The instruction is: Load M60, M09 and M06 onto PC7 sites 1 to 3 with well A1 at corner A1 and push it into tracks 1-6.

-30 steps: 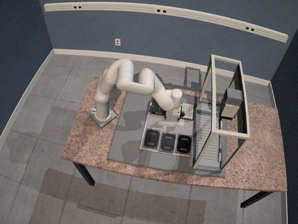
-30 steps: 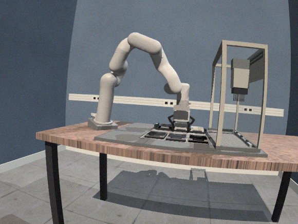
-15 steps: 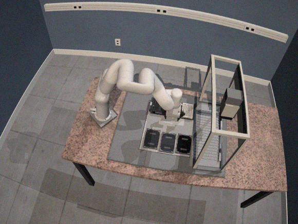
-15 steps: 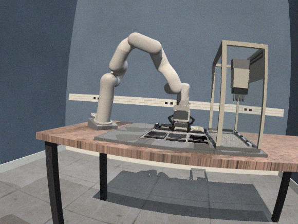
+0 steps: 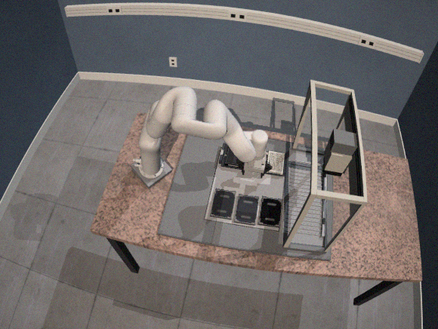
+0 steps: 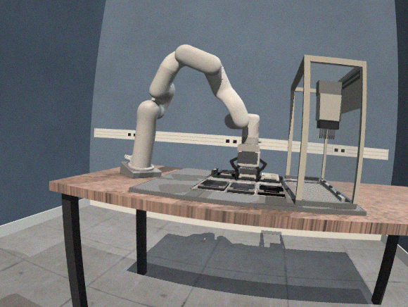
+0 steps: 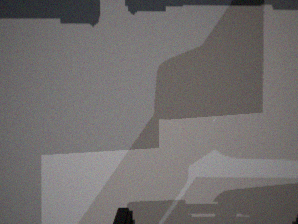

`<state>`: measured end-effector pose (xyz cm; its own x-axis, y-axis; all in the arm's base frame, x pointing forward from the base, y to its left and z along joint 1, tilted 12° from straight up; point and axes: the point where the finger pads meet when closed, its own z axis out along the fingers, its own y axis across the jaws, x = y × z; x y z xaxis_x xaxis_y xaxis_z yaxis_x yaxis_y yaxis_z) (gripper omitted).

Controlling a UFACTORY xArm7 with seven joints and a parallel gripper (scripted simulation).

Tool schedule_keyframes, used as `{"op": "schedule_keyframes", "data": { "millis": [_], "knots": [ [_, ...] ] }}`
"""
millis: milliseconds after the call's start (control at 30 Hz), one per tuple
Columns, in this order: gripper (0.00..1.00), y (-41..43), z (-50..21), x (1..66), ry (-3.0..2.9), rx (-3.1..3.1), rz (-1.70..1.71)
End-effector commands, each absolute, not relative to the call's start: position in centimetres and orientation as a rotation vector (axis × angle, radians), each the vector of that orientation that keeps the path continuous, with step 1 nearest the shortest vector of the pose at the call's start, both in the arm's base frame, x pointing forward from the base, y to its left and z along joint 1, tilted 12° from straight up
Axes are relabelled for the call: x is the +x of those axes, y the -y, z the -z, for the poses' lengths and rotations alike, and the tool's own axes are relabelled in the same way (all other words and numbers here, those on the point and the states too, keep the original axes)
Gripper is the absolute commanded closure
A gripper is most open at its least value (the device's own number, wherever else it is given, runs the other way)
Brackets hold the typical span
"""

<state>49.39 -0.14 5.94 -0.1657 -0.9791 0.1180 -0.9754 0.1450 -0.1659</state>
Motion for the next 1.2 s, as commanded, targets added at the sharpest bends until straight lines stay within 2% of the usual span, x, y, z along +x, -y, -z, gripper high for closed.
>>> {"op": "schedule_keyframes", "data": {
  "millis": [0, 1167],
  "knots": [
    [0.0, 0.4, -6.1, 49.5, -2.362, -2.015, 0.322],
    [0.0, 0.7, -8.6, 49.0, -2.362, -2.015, 0.322]
  ]
}}
